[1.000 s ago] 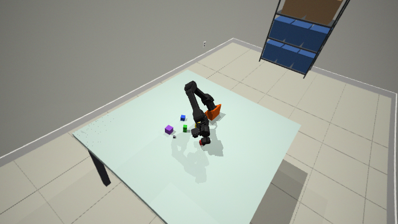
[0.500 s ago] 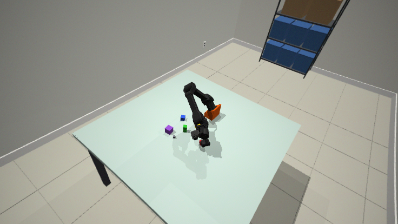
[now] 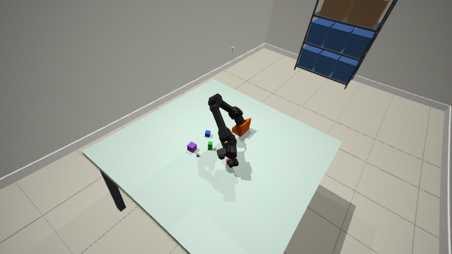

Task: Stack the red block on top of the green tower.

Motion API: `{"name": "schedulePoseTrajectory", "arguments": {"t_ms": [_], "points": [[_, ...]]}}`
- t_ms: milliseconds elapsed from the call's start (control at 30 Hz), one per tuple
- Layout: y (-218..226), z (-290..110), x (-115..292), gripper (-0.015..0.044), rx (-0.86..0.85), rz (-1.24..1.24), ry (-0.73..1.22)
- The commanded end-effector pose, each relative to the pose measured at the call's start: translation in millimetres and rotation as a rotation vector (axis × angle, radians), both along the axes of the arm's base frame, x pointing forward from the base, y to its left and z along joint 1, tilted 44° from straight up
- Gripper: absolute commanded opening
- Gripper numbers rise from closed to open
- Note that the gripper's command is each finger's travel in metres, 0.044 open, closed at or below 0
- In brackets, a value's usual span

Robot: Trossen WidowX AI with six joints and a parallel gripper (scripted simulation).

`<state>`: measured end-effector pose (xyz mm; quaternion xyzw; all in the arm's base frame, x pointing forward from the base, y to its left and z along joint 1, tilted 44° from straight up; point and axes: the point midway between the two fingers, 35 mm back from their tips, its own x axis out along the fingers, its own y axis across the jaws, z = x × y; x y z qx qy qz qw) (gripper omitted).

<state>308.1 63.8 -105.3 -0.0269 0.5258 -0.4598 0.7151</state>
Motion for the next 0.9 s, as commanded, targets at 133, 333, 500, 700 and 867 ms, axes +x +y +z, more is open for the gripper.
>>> {"name": "schedulePoseTrajectory", "arguments": {"t_ms": [133,333,500,700,867], "points": [[-0.3,0.2,0.2,0.0361,0.000,0.000,0.000],[-0.3,0.2,0.2,0.0204,0.000,0.000,0.000],[-0.3,0.2,0.2,0.0092,0.000,0.000,0.000],[-0.3,0.2,0.2,0.0052,0.000,0.000,0.000],[11.1,11.5,0.1,0.0000,0.000,0.003,0.001]]}}
